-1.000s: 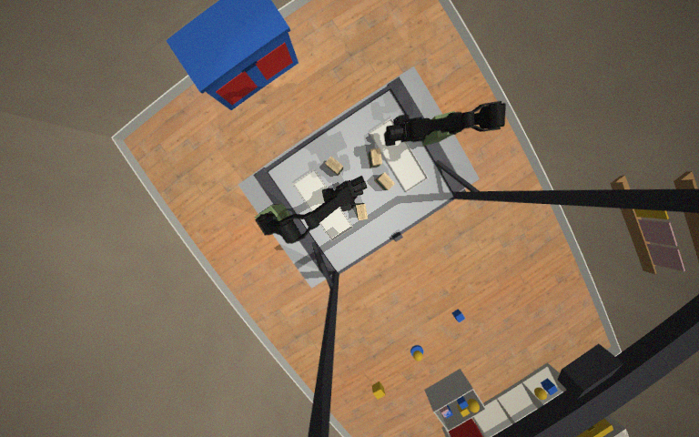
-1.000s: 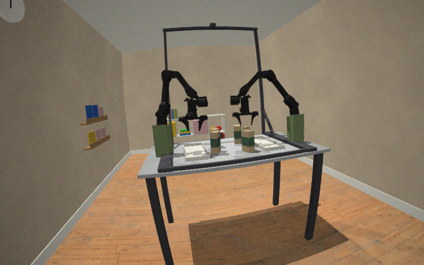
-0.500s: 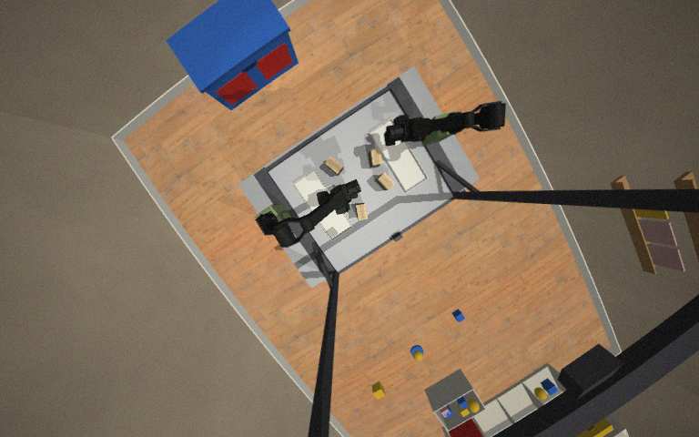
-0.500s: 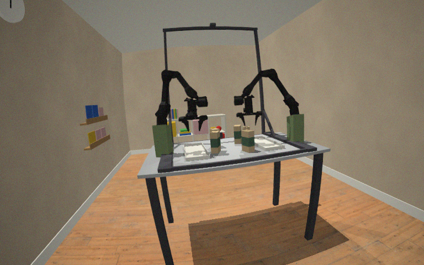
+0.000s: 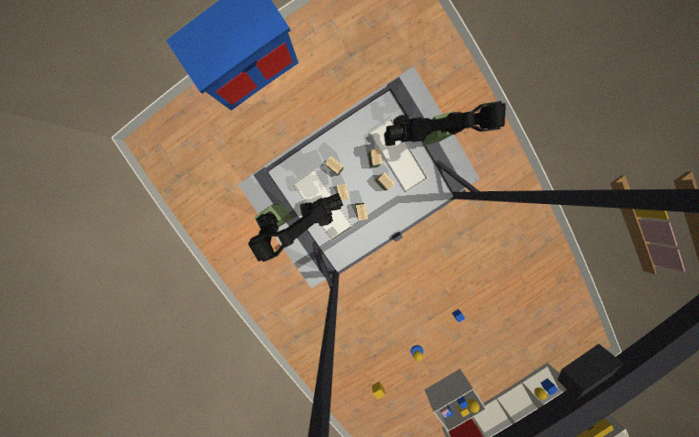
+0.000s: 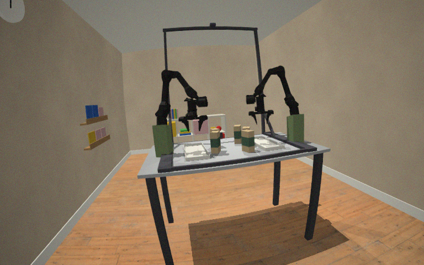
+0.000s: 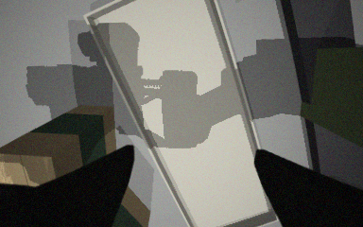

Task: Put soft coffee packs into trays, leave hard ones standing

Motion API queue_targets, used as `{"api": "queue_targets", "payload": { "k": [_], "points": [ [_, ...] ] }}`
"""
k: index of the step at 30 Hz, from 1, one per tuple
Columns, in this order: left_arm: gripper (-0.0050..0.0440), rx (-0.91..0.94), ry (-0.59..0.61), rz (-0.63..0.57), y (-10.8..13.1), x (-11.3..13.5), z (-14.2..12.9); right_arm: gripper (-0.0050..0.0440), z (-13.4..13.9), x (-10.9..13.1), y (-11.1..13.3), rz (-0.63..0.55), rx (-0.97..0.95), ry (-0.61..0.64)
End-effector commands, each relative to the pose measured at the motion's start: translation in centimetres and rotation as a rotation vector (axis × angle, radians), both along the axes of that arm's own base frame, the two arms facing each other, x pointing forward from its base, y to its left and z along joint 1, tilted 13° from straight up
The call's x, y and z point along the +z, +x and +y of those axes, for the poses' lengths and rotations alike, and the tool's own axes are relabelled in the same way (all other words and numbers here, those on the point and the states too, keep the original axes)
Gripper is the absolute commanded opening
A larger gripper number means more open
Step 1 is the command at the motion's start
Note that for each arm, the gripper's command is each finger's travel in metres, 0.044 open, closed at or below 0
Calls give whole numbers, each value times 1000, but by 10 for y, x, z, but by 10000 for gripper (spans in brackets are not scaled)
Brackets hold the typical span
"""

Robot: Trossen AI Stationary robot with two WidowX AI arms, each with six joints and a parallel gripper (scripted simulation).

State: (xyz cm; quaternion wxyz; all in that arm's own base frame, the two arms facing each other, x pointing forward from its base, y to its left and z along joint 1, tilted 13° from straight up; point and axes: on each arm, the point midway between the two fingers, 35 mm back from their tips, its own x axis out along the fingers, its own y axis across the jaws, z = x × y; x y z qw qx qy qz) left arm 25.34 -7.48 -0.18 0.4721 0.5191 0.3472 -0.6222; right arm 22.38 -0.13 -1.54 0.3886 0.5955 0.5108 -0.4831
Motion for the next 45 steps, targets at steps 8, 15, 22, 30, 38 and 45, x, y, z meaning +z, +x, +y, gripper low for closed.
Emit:
{"api": "queue_targets", "payload": {
  "k": [8,15,22,30,38,45],
  "points": [
    [365,9,-8,-43,-8,10,-2,366,-1,4,4,-21,3,-4],
    [365,87,-8,-25,4,7,9,366,-1,4,4,-21,3,-4],
    [365,319,-8,28,42,0,42,366,32,12,29,-69,195,-6],
    [365,549,-8,80,78,-7,75,366,71,23,58,-126,426,-8],
    [365,672,-8,107,116,-13,109,366,112,34,88,-168,588,-10],
    [365,673,-7,105,147,-19,136,366,145,43,112,-170,587,-8]
  ]
}}
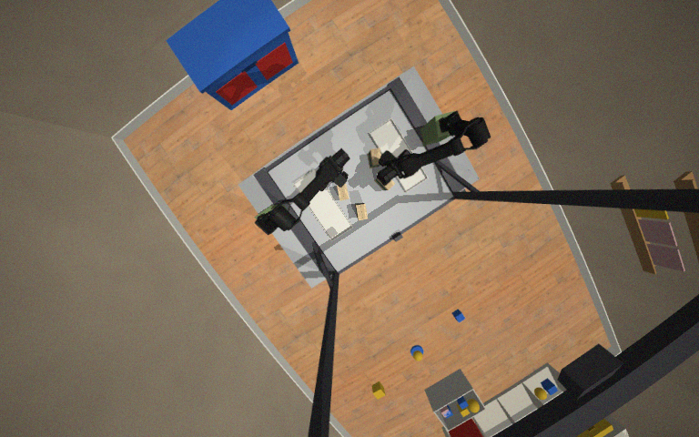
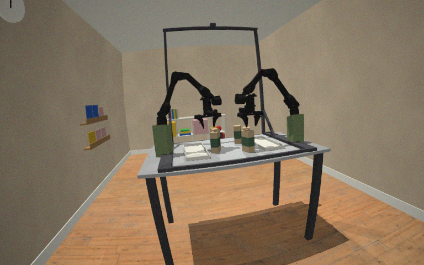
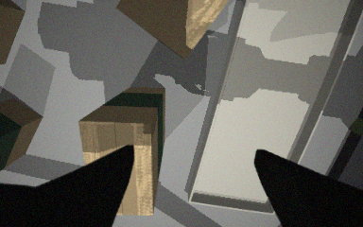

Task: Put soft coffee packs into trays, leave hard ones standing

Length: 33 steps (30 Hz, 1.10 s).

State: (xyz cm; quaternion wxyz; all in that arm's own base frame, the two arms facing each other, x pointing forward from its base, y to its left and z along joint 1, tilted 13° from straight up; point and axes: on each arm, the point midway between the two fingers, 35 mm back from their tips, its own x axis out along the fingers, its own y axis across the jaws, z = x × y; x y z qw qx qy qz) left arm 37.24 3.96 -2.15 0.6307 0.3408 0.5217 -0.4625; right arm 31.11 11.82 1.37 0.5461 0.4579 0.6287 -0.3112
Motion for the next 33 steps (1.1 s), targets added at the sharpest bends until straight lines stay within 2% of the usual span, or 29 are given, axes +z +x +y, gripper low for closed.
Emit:
{"api": "queue_targets", "payload": {
  "k": [1,4,33],
  "points": [
    [365,7,1,-8,35,0,27,366,32,16,30,-27,12,5],
    [365,7,2,-8,42,-1,34,366,47,20,41,-28,12,6],
    [365,7,2,-8,42,-4,33,366,47,20,41,-28,12,6]
  ]
}}
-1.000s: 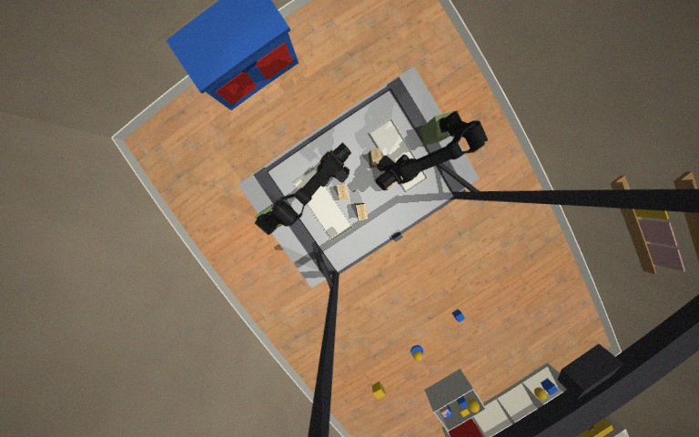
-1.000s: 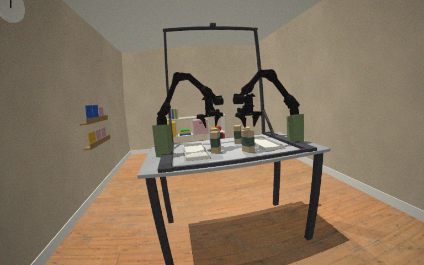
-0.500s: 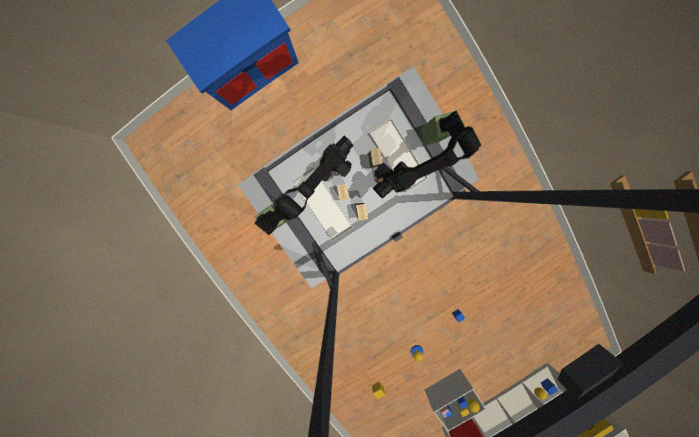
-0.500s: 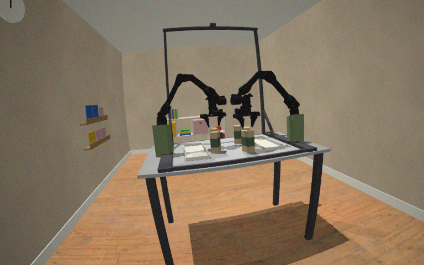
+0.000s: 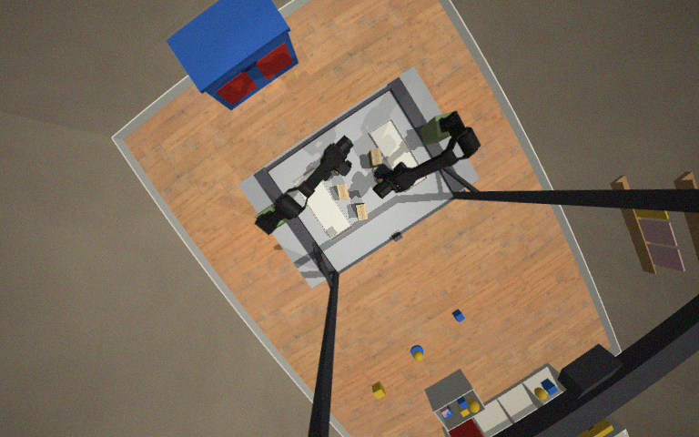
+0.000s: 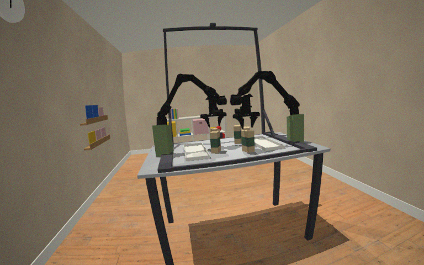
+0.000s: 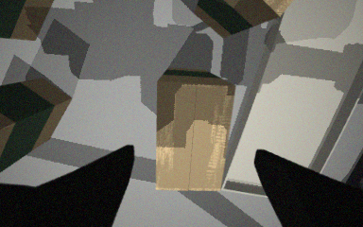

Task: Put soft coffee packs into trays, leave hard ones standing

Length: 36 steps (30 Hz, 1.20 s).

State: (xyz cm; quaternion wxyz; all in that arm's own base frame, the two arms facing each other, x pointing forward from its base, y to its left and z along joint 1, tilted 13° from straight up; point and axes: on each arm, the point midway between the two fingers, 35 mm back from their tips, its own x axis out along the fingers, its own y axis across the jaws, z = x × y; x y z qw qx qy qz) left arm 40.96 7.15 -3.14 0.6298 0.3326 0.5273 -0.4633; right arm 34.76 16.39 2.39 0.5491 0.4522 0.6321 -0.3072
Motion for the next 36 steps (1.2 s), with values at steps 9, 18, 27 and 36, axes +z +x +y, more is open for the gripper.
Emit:
{"api": "queue_targets", "payload": {
  "k": [9,18,27,36],
  "points": [
    [365,-4,7,-25,5,-5,-1,366,4,1,5,-28,-4,8],
    [365,-4,7,-25,6,-15,-3,366,6,-8,6,-28,-4,8],
    [365,-4,7,-25,6,-26,-6,366,9,-20,6,-27,-4,8],
    [365,-4,7,-25,7,-35,-8,366,11,-29,7,-27,-4,8]
  ]
}}
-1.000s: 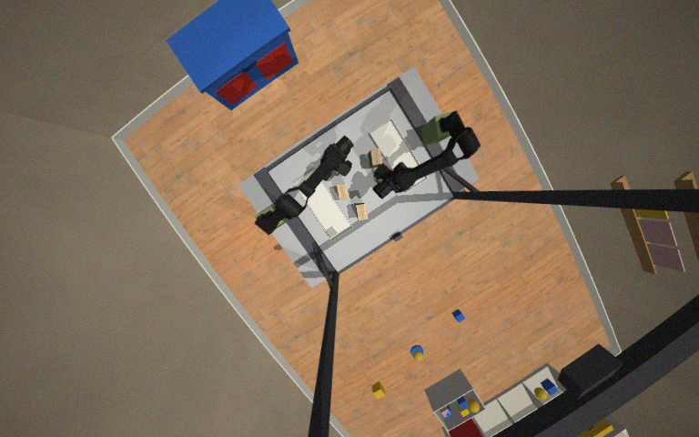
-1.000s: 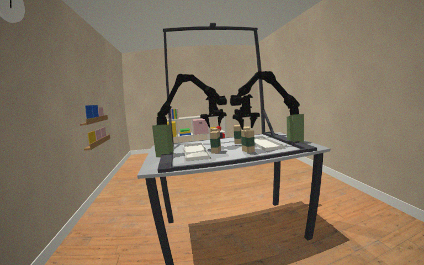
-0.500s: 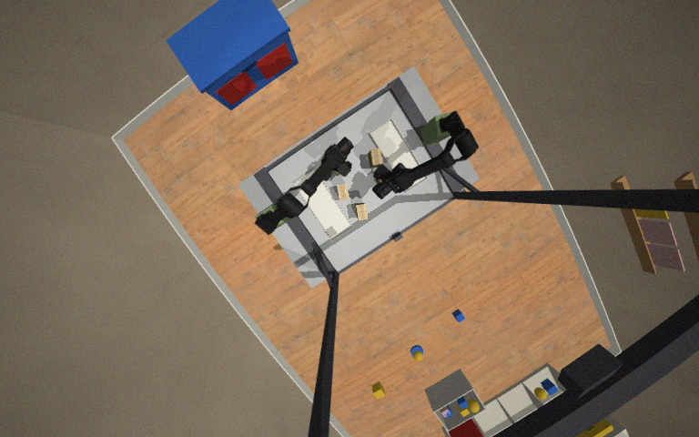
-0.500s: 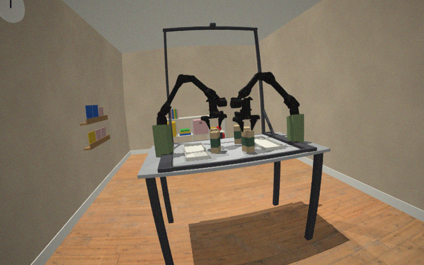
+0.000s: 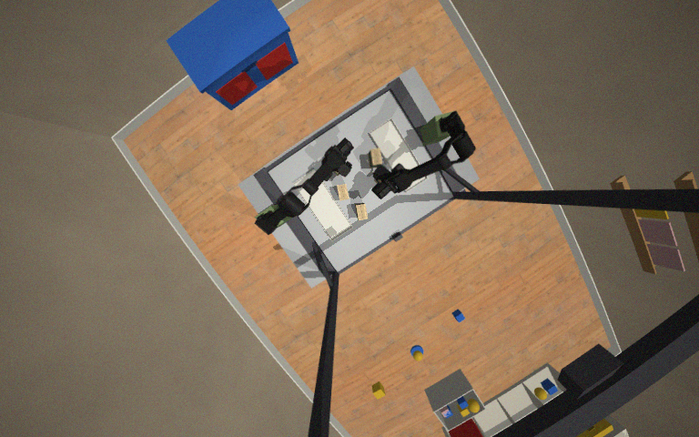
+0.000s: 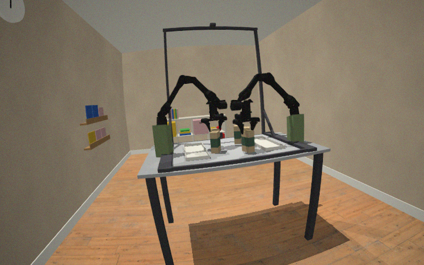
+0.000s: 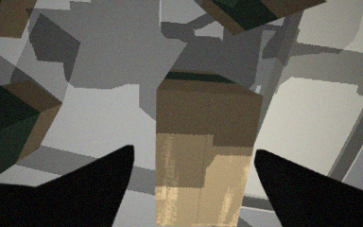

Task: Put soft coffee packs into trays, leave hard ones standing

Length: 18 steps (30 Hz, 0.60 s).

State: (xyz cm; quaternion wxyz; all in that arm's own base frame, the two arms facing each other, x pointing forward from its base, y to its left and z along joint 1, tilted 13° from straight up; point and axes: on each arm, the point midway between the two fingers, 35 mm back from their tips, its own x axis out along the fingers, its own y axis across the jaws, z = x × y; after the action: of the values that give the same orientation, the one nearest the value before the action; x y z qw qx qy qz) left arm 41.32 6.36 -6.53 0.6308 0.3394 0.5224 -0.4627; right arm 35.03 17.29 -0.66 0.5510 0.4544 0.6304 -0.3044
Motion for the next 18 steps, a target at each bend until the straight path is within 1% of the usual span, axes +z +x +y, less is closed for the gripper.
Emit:
{"api": "queue_targets", "payload": {
  "k": [1,18],
  "points": [
    [365,5,2,-11,3,-3,-1,366,2,0,4,-19,-4,5],
    [365,5,2,-11,4,-22,-5,366,7,-19,5,-19,-4,5]
  ]
}}
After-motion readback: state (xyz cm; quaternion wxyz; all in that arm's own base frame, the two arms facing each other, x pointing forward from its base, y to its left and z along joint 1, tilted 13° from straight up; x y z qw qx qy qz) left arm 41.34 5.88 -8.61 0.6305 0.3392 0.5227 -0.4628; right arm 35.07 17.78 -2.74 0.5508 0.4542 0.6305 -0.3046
